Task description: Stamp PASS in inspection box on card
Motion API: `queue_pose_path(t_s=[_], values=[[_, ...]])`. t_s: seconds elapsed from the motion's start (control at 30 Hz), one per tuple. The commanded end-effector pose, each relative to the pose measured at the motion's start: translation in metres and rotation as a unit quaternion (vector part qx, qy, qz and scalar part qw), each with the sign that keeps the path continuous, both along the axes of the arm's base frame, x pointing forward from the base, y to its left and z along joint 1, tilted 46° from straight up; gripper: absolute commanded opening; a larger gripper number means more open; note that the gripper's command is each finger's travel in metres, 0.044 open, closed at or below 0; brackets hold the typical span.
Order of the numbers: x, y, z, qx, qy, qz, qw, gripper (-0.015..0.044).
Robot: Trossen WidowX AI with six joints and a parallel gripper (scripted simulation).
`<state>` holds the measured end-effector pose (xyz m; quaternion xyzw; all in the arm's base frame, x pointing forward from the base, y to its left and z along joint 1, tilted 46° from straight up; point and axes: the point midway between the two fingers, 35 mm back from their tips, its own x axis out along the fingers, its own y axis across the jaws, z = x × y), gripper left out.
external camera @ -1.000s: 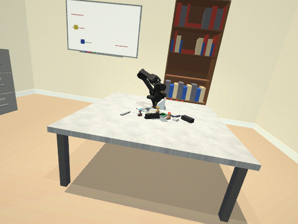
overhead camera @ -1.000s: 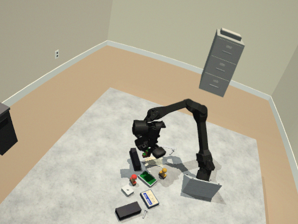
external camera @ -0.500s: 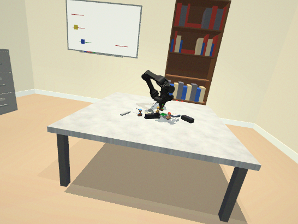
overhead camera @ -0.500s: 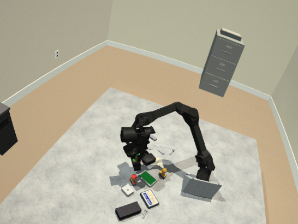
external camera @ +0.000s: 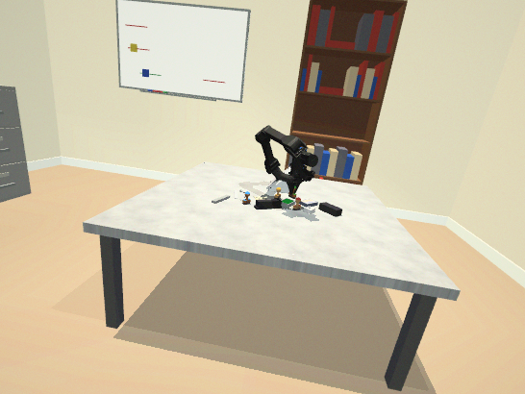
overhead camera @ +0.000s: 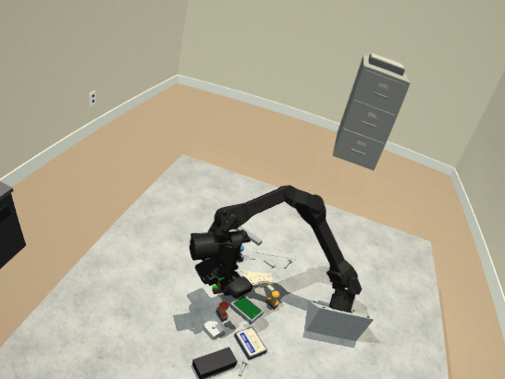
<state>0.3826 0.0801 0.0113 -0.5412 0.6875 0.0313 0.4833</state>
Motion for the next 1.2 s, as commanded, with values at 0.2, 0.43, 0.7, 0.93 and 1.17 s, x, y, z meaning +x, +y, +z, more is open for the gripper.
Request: queue_pose_path(t_s=[0.2,0.43,0.7,0.93,1.17], values=[[0.003,-0.008,-0.013,0.003,-0.002,-0.002,1.0,0.0],[0.004,-0.016,-0.021,0.003,-0.002,-0.002,1.0,0.0],[0.005,-0.026,-0.03,0.003,-0.002,-0.002,1.0,0.0],[0.005,-0.034,-0.038,0.002,-0.002,-0.002,1.0,0.0],[0.005,-0.042,-0.045,0.002,-0.002,-0.002,1.0,0.0]])
